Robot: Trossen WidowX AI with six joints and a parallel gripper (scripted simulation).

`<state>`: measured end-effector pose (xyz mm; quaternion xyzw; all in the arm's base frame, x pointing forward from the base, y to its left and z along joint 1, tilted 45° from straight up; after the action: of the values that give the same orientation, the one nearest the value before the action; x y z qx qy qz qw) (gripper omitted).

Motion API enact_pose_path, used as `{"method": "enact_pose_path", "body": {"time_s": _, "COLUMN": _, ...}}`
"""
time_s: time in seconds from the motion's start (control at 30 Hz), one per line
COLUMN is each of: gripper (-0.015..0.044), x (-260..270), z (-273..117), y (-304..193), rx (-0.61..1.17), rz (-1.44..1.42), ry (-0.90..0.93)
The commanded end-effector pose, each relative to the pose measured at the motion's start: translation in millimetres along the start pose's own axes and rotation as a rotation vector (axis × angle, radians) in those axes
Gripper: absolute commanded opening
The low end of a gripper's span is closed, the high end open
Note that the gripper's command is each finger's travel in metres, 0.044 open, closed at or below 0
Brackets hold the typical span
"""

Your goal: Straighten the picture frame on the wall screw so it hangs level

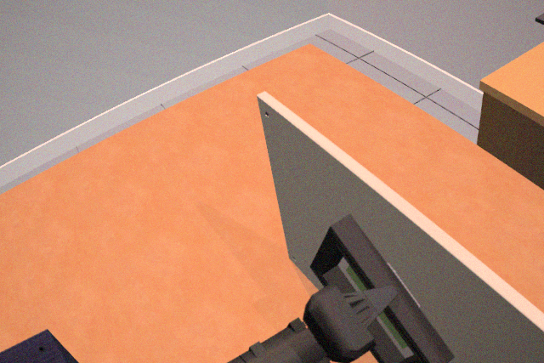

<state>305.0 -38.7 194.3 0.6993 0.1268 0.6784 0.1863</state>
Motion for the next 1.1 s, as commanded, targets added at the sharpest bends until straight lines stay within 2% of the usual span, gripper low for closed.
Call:
{"method": "enact_pose_path", "body": {"time_s": 0.0, "gripper": 0.0, "x": 1.4, "z": 0.1, "y": -1.3, "rx": 0.004, "rz": 0.005, "ry": 0.008}}
{"method": "enact_pose_path", "body": {"time_s": 1.07, "gripper": 0.0, "x": -5.1, "z": 0.1, "y": -1.6, "rx": 0.001, "rz": 0.0, "ry": 0.006}}
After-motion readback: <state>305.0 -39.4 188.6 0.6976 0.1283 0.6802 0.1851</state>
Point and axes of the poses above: the point midway between the two fingers, 35 mm back from their tips, its own z axis out along the fingers, its own x axis across the jaws, y = z × x, the point moved 6 cm from there along -z, back along the fingers, and after that the axes turned 4 degrees about -z, right-handed, at the moved point
